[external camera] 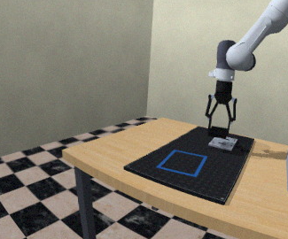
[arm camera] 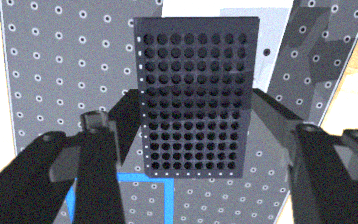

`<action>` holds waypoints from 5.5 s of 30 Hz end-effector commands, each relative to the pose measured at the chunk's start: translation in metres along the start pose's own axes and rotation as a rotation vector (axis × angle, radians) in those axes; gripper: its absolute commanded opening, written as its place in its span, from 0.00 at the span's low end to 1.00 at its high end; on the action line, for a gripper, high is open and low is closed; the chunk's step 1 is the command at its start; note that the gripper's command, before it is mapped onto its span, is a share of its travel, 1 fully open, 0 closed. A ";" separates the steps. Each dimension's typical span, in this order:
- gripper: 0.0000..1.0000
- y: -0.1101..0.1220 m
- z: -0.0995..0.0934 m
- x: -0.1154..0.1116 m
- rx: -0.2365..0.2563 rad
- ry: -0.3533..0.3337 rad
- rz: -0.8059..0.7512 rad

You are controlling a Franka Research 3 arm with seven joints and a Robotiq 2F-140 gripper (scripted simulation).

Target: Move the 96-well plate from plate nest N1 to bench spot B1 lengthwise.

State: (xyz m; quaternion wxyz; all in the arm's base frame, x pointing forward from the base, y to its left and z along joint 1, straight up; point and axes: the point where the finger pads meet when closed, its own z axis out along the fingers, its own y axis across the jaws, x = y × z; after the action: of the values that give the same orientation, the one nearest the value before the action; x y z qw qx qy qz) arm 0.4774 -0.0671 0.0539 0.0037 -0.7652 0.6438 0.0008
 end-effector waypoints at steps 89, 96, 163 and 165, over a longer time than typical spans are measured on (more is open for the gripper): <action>0.60 -0.101 0.009 -0.217 0.002 0.004 0.034; 0.60 -0.101 0.009 -0.217 0.002 0.004 0.034; 0.60 -0.104 0.060 -0.217 0.002 0.004 0.034; 0.60 -0.104 0.060 -0.217 0.002 0.004 0.034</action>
State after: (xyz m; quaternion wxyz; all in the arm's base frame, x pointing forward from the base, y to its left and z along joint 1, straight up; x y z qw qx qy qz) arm 0.5412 0.1648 -0.0045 0.0017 -0.7557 0.6549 0.0002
